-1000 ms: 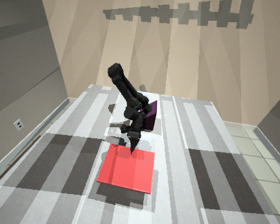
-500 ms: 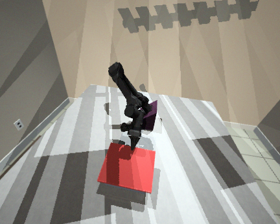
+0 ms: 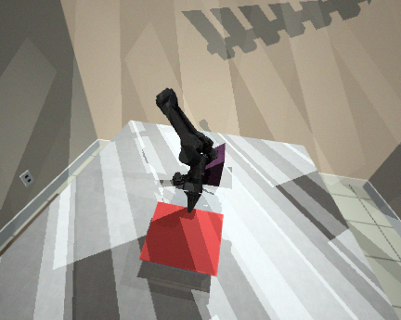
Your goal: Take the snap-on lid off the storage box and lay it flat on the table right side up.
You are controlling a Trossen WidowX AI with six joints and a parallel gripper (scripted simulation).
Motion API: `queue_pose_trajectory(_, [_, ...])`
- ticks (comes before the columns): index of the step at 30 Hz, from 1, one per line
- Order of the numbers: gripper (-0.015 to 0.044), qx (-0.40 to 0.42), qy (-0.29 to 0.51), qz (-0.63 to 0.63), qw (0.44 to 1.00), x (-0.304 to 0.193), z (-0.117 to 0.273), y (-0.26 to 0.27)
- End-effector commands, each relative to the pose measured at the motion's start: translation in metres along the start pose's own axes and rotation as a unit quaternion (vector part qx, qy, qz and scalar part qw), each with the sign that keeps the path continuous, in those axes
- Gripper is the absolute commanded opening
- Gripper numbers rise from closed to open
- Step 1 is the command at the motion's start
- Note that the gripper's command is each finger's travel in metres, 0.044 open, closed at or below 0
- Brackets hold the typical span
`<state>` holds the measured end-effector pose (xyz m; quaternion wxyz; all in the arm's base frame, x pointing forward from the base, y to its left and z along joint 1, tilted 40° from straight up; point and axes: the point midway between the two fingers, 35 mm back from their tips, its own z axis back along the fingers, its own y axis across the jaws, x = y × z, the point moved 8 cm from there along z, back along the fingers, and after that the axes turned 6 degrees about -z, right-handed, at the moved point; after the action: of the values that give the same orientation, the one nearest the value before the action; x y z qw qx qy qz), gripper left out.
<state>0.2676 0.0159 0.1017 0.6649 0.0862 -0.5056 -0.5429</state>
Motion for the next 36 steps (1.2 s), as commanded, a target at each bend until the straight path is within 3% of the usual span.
queue_pose_trajectory(1, [0.0000, 0.009, 0.000, -0.004, 1.000, 0.000, 0.004, 0.011])
queue_pose_trajectory(36, [0.0000, 0.009, 0.000, -0.005, 1.000, -0.005, 0.014, 0.063])
